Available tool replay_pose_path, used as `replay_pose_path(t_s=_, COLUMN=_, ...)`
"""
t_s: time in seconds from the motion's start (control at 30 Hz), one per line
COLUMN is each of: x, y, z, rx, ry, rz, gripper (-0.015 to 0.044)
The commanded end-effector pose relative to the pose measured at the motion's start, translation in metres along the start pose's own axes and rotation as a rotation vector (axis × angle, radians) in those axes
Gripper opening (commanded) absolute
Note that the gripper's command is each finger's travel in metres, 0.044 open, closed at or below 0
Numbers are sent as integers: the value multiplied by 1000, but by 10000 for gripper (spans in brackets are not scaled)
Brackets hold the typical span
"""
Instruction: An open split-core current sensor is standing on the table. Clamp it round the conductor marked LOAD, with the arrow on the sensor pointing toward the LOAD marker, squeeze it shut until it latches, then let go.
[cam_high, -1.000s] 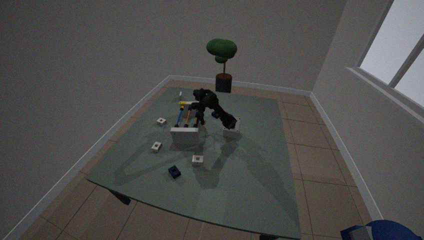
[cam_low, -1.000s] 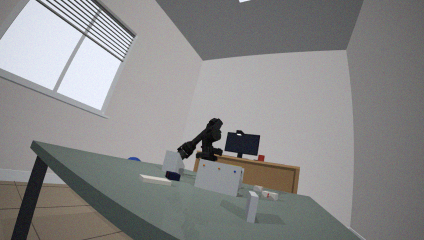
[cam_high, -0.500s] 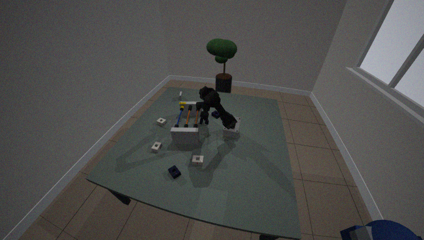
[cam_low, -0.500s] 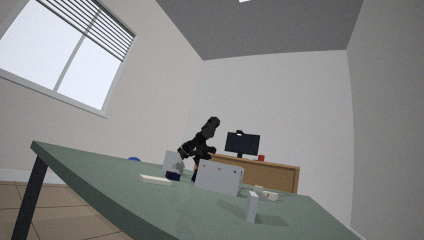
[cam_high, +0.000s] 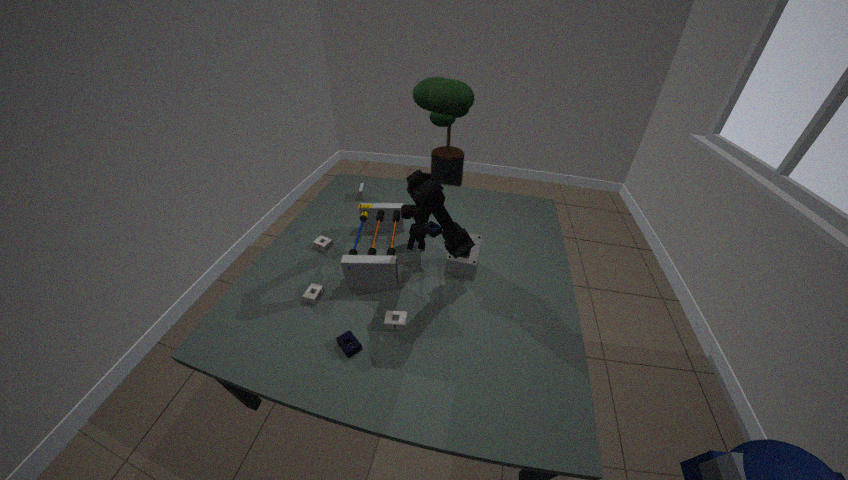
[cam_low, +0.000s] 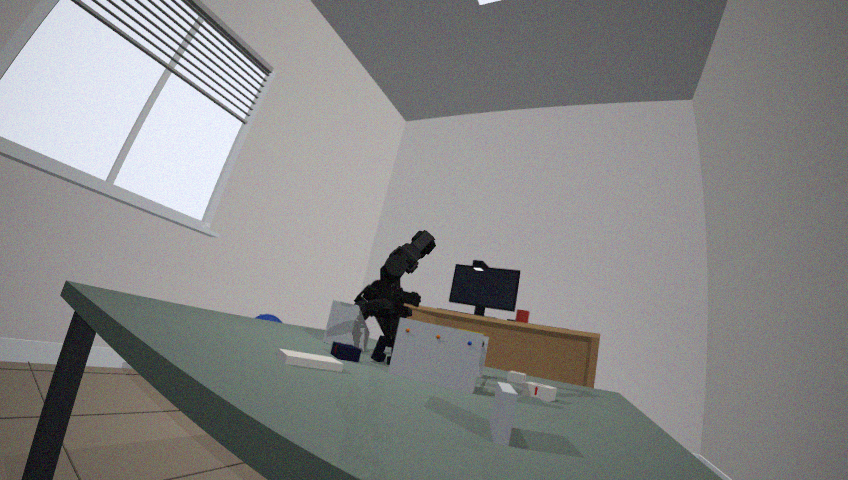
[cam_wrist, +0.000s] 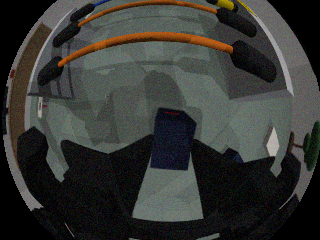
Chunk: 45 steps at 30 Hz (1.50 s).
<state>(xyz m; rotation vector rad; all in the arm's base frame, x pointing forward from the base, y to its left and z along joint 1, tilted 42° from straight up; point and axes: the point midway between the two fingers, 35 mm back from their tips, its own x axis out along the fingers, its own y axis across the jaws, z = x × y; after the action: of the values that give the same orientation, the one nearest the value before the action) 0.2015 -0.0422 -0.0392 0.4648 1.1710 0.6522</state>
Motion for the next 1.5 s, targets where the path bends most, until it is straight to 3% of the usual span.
replay_pose_path(t_s=0.0, x=0, y=0, z=0, rx=1, ry=0, rz=1, gripper=53)
replay_pose_path(t_s=0.37, x=0, y=0, z=0, rx=1, ry=0, rz=1, gripper=323)
replay_pose_path(t_s=0.5, x=-9, y=-1, z=0, rx=0, ry=1, rz=-2, gripper=323)
replay_pose_path(t_s=0.63, x=-54, y=-1, z=-2, rx=-3, ry=4, rz=-5, gripper=323)
replay_pose_path(t_s=0.8, x=-57, y=-1, z=-2, rx=-20, ry=7, rz=-5, gripper=320)
replay_pose_path(t_s=1.3, x=-54, y=1, z=20, rx=-1498, ry=205, rz=187, gripper=320)
replay_pose_path(t_s=1.47, x=-52, y=1, z=21, rx=-1566, ry=210, rz=203, gripper=320)
